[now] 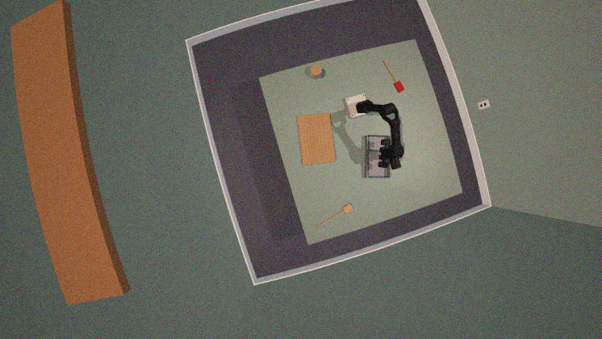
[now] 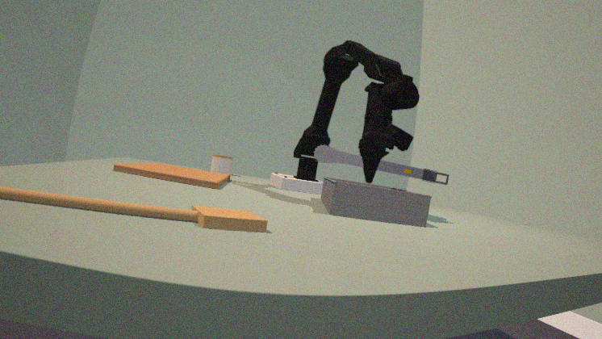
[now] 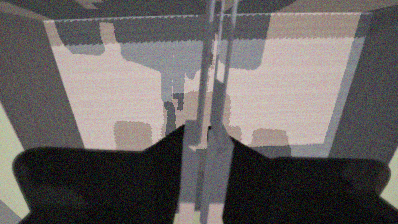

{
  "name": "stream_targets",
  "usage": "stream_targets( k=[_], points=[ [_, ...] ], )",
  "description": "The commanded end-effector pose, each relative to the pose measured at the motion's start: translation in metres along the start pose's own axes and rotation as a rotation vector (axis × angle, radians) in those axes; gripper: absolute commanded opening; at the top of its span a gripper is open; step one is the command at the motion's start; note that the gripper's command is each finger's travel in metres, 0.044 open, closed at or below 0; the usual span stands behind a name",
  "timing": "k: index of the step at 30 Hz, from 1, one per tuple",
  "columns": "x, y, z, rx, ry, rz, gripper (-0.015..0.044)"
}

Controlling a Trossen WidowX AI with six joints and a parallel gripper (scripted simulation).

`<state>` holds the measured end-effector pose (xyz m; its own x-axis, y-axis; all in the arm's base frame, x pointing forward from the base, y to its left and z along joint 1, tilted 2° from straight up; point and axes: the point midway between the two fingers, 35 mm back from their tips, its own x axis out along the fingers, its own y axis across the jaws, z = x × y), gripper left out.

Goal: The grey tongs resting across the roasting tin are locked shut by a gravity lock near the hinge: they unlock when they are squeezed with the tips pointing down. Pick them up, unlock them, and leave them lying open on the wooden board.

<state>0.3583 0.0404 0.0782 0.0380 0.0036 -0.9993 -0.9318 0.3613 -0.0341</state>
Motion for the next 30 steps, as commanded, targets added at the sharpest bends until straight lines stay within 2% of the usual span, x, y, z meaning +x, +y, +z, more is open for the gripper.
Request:
stream_targets(
  k=[1,16,30],
  points=[
    [-0.018,-0.002,0.001,-0.001,-0.005,-0.022,-0.0150],
    [-0.013,-0.006,-0.008,0.031,-0.004,-0.010,-0.0150],
    [-0.017,-0.041,-0.073,0.229,-0.005,-0.030,-0.0150]
  ],
)
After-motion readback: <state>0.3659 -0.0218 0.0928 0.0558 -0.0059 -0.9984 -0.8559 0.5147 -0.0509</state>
